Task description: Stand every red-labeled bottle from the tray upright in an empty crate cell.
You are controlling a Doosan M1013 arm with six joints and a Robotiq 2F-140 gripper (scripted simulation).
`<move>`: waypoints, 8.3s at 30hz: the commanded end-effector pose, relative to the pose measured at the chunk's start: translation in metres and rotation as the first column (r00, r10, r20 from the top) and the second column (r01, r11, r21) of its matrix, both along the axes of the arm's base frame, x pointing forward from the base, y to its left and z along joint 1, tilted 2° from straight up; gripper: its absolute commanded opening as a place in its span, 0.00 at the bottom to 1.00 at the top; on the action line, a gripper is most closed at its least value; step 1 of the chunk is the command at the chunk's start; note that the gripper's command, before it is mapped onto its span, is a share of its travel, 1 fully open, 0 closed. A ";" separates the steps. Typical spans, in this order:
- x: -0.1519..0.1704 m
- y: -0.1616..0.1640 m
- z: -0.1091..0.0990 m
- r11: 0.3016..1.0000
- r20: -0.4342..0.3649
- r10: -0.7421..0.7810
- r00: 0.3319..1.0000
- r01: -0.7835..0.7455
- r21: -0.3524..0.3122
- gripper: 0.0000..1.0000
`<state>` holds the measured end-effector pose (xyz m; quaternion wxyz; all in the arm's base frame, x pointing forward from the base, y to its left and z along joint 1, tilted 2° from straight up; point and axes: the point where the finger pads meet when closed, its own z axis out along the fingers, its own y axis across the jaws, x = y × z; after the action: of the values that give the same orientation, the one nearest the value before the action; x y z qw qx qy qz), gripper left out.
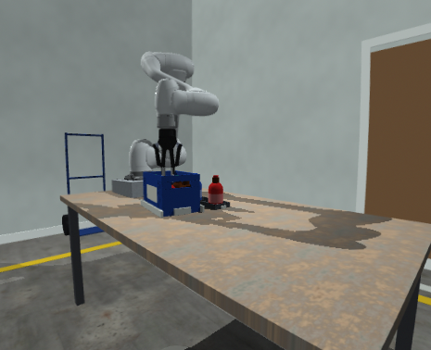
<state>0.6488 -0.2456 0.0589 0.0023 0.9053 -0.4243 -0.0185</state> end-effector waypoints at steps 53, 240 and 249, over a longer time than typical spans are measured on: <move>0.000 0.000 -0.001 1.000 0.000 0.000 1.000 0.000 0.000 0.38; 0.066 0.245 0.083 1.000 0.000 0.000 1.000 0.000 0.000 0.38; 0.066 0.245 0.083 1.000 0.000 0.000 1.000 0.000 0.000 0.38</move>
<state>0.7152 -0.0006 0.1418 0.0023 0.9053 -0.4243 -0.0184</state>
